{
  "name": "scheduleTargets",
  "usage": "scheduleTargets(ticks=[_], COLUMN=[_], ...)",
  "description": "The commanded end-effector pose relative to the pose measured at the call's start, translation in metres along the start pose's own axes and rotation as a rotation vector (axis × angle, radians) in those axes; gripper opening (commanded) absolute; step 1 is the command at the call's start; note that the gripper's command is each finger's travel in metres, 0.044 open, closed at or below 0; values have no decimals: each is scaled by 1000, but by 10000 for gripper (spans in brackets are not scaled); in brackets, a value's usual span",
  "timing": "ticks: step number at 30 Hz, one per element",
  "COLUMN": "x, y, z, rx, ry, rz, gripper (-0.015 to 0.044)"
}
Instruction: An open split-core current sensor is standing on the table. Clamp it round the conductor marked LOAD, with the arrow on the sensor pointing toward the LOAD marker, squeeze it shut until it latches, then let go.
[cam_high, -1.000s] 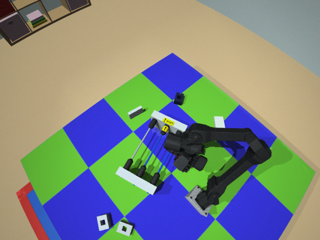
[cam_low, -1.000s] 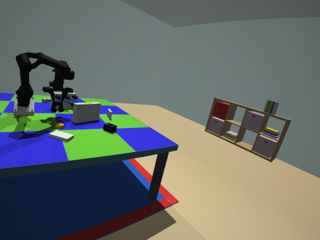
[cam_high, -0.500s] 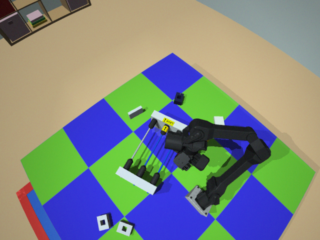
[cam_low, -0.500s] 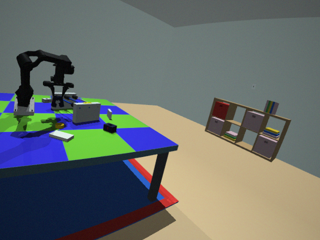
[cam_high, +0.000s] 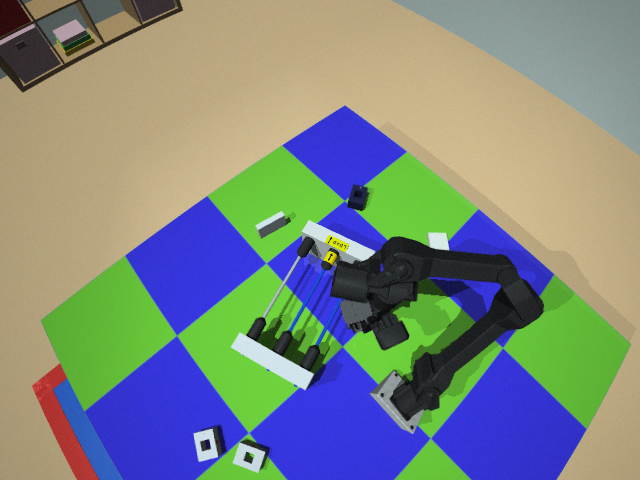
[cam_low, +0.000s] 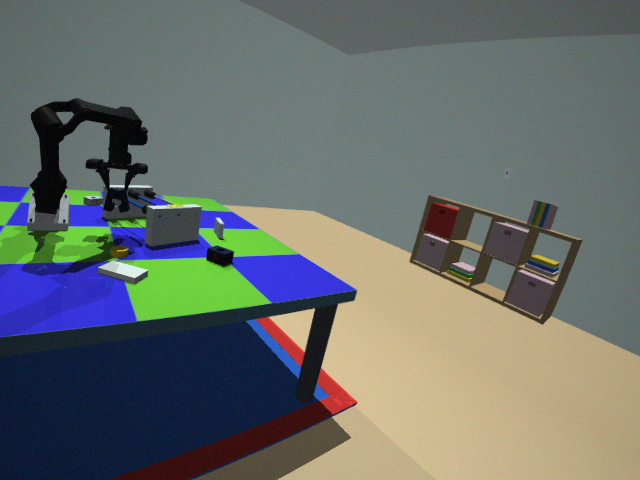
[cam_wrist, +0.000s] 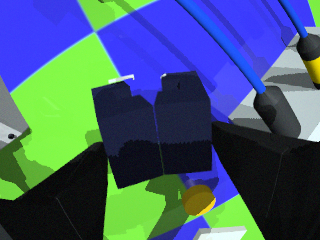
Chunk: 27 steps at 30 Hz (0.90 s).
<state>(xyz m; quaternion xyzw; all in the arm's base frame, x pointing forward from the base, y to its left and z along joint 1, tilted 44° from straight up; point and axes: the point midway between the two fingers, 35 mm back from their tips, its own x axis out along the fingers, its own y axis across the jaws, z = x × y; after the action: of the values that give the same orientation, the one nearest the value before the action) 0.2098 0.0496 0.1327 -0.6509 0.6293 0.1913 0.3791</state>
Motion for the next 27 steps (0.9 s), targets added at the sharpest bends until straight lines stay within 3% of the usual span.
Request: scheduleTargets(ticks=[1,27], x=[-4,-19], y=[-1,-3], z=[0,2], rx=[171,1077], ry=[-17,-99], rz=[-13,-33], gripper=[0,0])
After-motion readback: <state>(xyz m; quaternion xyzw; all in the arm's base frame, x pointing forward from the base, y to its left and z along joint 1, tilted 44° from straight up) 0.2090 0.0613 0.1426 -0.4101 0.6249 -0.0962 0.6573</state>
